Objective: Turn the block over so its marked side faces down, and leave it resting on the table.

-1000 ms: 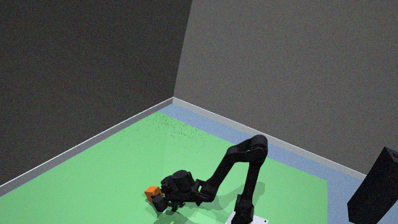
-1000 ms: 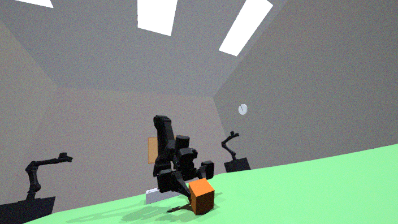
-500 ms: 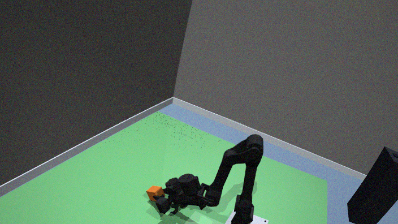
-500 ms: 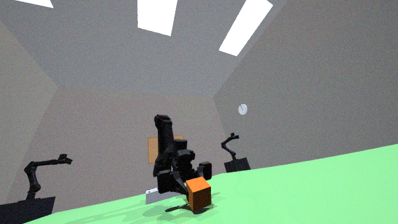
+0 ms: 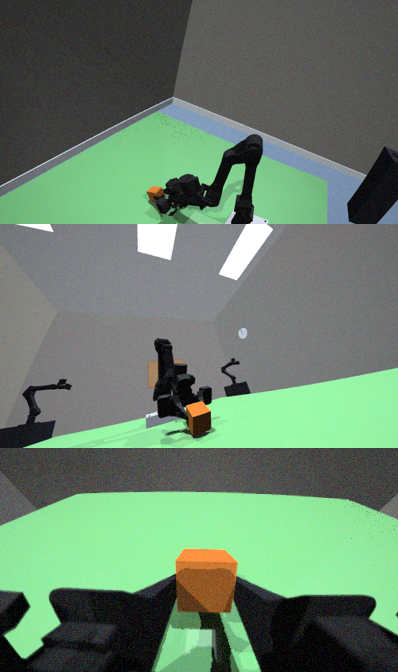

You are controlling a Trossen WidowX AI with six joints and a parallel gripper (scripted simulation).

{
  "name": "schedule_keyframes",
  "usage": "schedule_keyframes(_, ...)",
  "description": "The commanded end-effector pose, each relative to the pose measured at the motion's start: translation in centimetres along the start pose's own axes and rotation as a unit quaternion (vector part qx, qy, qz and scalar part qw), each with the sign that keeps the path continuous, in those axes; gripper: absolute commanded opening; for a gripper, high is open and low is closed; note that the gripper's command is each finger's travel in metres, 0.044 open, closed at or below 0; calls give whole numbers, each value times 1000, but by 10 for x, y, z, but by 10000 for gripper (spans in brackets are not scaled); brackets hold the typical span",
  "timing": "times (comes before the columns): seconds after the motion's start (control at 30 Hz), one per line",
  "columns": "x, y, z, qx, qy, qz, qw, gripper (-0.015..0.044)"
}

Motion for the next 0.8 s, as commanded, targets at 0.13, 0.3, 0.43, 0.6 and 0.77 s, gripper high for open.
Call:
schedule_keyframes(0.13,-1,0,0,-2,2,-3,1000,341)
schedule_keyframes(0.3,-1,0,0,-2,2,-3,1000,440)
schedule_keyframes(0.43,-1,0,0,-2,2,-3,1000,440)
schedule_keyframes(0.6,-1,0,0,-2,2,-3,1000,440)
schedule_keyframes(0.77,-1,0,0,-2,2,-3,1000,440)
Point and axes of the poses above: the point midway between the two fingers, 35 mm back from their tips, its own y axis back along the fingers, its own x axis across the jaws, z = x × y, the point moved 3 cm from there along y, back along the fingers, and after that the axes turned 8 degrees about y, right-handed, at the moved point
